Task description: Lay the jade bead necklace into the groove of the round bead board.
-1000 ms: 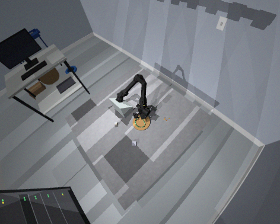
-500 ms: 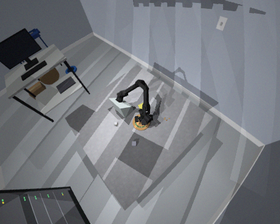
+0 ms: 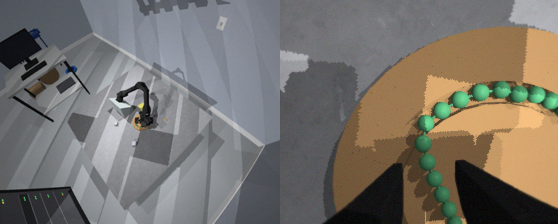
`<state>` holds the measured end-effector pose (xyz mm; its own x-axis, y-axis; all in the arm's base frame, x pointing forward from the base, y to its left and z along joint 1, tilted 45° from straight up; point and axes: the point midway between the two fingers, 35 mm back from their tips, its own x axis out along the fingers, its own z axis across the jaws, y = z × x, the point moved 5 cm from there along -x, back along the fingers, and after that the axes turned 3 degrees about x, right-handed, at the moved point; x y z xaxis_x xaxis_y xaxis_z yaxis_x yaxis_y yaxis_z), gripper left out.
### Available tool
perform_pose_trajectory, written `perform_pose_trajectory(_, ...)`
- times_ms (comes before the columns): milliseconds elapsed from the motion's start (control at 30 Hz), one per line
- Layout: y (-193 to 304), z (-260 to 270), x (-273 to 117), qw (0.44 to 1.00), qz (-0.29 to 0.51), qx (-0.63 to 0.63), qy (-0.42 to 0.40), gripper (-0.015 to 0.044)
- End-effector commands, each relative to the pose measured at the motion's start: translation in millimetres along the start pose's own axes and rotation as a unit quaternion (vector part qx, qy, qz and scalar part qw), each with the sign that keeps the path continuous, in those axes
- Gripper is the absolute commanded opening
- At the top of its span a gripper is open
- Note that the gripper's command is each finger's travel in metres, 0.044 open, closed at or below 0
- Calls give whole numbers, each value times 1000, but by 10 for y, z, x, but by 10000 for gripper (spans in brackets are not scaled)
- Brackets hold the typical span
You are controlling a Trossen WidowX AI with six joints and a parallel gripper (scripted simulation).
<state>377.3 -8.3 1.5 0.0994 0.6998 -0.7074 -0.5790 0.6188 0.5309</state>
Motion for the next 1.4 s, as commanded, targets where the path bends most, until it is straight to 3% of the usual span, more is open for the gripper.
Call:
perform_pose_trajectory(0,-4,0,-7,1000,-1,0,-1,120)
perform_pose_trajectory(833,-14,7,305,1000,-1,4,0,120)
perform_pose_trajectory(1000,-20,23,280,1000,-2,-1,-1,0)
perform_pose_trajectory(1367,-20,23,280,1000,-2,-1,-1,0)
